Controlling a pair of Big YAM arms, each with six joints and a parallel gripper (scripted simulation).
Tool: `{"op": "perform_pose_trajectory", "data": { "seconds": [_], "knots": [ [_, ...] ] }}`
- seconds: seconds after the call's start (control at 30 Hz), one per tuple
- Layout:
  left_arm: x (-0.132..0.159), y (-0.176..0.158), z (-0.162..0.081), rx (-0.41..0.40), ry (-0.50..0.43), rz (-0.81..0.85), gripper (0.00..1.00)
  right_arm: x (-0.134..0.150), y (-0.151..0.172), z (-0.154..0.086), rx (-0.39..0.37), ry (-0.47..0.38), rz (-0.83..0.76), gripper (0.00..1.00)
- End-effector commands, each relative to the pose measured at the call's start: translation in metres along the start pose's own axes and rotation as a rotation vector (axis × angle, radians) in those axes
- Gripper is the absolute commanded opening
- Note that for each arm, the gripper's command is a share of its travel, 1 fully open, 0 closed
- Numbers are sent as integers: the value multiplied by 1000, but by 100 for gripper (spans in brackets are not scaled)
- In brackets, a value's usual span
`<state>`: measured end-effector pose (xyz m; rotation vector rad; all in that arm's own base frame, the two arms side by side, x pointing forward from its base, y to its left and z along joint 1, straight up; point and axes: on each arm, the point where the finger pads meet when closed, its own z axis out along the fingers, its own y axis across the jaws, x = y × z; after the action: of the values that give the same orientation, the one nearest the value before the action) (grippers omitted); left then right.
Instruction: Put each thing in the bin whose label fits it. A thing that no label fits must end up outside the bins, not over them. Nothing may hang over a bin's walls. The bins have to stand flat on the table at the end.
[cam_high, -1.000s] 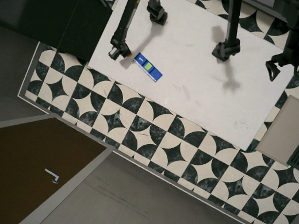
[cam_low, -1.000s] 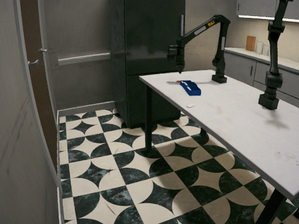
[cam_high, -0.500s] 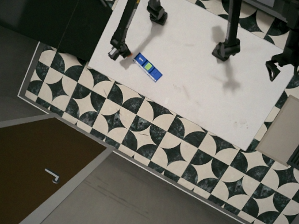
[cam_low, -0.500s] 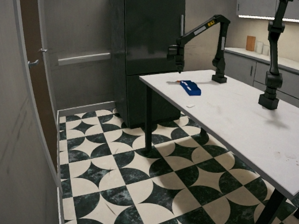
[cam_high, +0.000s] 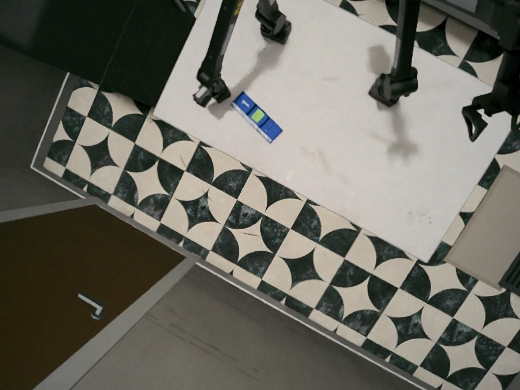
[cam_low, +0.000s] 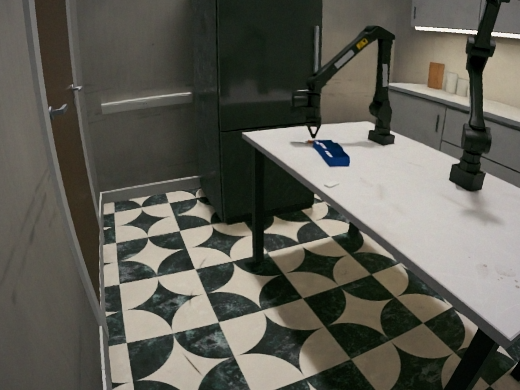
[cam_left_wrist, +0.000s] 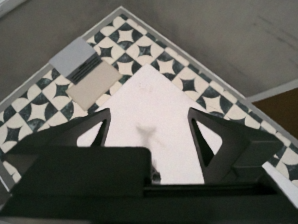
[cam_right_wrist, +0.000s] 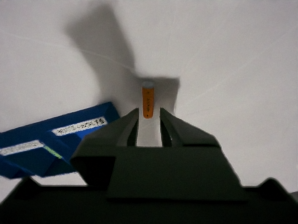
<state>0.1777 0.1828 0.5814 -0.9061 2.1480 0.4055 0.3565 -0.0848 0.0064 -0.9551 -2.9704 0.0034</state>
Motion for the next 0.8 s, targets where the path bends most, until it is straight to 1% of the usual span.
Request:
{"op": "perform_pose_trajectory", "data": {
  "seconds": [0.0,0.03,0.07,0.1,0.13,0.2,0.37,0.4,0.47,0.6,0.67,0.77],
  "knots": [
    [-8,-4,-23,9,-42,9,100,-5,6,3,-9,-19,-3,28],
    [-8,-4,-23,9,-42,9,100,-28,16,-10,-30,-70,-3,28],
    [-8,-4,-23,9,-42,9,100,-19,12,3,-20,-45,-3,28],
    [-8,-4,-23,9,-42,9,100,-16,11,8,-16,-37,-3,28],
    [-8,-4,-23,9,-42,9,100,-16,11,8,-17,-38,-3,28],
    [-8,-4,-23,9,-42,9,100,-15,11,-2,-27,-61,-2,28],
    [-8,-4,-23,9,-42,9,100,-7,7,2,-20,-46,-2,28],
    [-8,-4,-23,9,-42,9,100,-8,8,4,-22,-49,-2,28],
    [-8,-4,-23,9,-42,9,100,-7,7,17,-11,-25,-2,28],
    [-8,-4,-23,9,-42,9,100,-9,8,13,-18,-40,-2,28],
    [-8,-4,-23,9,-42,9,100,-4,6,23,-9,-20,-2,28],
    [-8,-4,-23,9,-42,9,100,-8,7,24,-12,-27,-2,28]
  ]
}}
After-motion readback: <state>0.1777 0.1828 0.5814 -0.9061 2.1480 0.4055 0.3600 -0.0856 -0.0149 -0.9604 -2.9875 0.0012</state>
